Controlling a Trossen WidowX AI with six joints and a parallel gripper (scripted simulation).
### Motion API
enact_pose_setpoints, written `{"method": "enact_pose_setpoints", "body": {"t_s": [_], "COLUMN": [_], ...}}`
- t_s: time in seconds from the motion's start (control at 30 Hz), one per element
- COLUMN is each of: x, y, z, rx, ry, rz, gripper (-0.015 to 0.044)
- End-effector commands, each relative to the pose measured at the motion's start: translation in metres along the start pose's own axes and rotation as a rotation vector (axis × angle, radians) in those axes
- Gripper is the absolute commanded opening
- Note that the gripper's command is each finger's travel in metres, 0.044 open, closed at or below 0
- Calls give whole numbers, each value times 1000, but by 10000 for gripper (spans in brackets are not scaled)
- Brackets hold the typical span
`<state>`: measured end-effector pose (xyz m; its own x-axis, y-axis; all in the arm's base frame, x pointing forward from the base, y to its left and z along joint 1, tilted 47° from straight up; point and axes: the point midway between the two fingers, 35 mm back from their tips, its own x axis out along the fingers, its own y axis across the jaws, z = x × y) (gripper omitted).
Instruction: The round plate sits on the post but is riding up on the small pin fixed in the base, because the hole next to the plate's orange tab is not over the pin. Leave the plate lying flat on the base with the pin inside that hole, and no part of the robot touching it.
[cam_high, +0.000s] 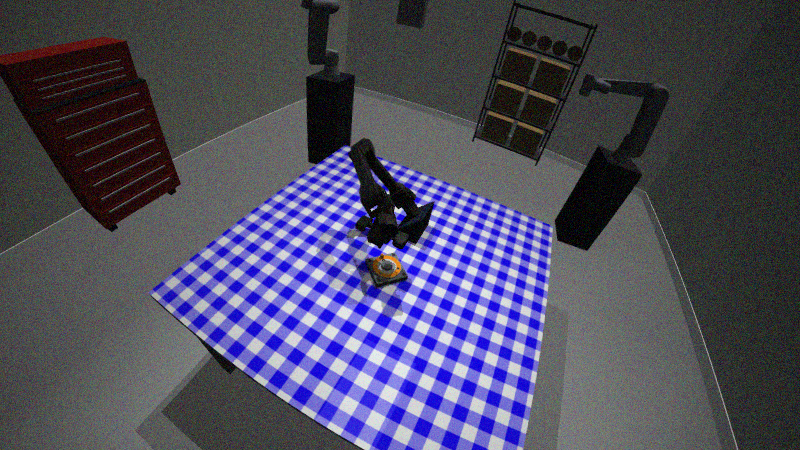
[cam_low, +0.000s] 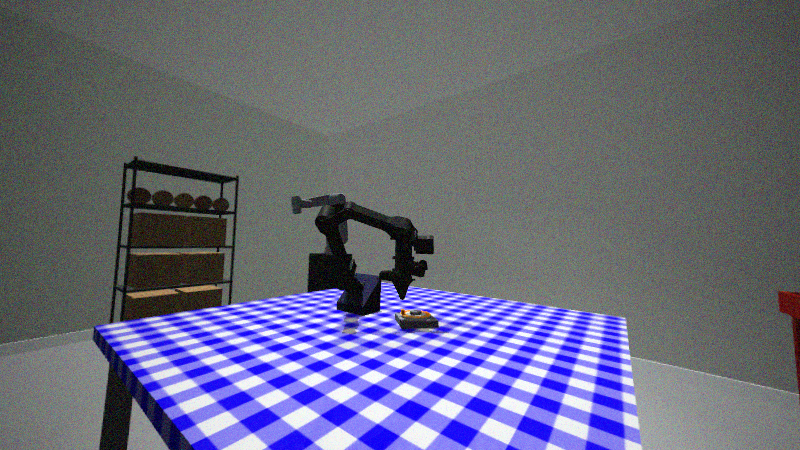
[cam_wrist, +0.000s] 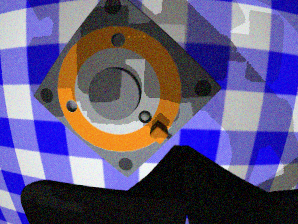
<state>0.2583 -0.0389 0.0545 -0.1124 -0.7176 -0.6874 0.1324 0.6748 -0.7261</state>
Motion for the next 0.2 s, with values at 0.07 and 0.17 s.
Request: {"method": "enact_pose_setpoints", "body": {"t_s": [0.07,0.17], "x": [0,0], "y": [0,0], "z": [0,0], "rx": [-5,-5], "ry": [0,0], "rz": [-1,-1], "gripper": [0,0]}}
